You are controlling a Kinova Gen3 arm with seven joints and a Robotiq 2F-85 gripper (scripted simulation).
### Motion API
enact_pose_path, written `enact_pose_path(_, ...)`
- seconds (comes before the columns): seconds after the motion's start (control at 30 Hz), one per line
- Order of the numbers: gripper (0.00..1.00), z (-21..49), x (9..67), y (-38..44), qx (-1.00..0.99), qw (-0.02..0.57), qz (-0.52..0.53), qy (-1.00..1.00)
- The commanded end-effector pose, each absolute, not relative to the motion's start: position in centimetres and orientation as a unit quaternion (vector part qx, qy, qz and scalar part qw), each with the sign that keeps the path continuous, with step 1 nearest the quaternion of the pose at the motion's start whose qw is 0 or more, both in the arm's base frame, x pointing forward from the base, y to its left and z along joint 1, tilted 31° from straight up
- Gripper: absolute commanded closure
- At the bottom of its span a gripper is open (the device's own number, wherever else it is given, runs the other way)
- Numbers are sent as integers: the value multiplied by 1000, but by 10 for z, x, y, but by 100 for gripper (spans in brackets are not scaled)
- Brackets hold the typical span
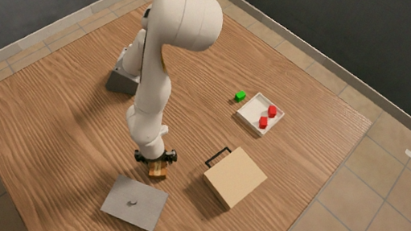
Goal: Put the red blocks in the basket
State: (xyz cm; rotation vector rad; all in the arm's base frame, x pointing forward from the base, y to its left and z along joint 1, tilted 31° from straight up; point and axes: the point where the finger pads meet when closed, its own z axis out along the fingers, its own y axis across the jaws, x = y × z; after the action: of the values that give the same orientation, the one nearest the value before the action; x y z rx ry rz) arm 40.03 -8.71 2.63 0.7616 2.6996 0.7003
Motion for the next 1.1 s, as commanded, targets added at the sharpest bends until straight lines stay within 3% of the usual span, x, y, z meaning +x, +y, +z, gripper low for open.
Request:
enact_pose_path(0.0,7,25,403,-90,262,128,238,927)
enact_pose_path(0.6,7,25,403,-90,262,128,238,927)
enact_pose_path(0.63,33,25,403,-90,262,128,238,927)
enact_pose_path(1.07,33,25,403,-90,262,128,238,927)
